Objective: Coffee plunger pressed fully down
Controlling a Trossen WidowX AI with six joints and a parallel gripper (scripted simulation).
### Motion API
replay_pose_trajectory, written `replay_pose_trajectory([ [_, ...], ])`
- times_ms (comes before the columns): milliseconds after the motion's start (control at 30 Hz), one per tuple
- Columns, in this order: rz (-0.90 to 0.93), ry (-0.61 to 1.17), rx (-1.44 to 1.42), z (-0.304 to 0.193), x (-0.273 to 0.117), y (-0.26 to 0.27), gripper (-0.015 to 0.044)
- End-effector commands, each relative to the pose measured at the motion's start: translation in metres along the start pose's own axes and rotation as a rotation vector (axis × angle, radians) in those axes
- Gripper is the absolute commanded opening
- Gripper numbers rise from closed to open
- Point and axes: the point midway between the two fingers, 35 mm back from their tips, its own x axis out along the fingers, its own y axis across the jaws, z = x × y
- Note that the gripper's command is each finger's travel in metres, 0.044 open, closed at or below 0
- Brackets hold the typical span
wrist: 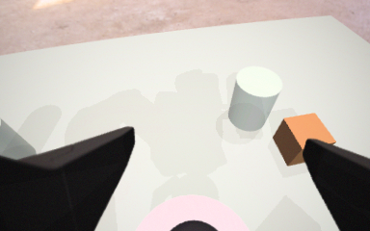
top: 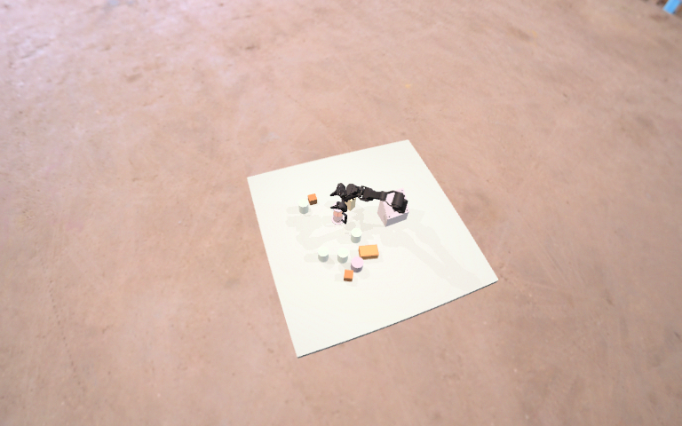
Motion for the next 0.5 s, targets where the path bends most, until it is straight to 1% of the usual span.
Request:
replay_pose_trajectory([
  [0,0.001,-0.009,-0.009,0.017,-0.022,0.002,0.0440],
  [133,0.003,-0.003,-0.007,0.034,-0.060,0.006,0.0440],
  [200,0.004,-0.002,-0.006,0.037,-0.073,0.007,0.0440],
  [467,0.004,-0.002,-0.006,0.035,-0.073,0.006,0.0440],
])
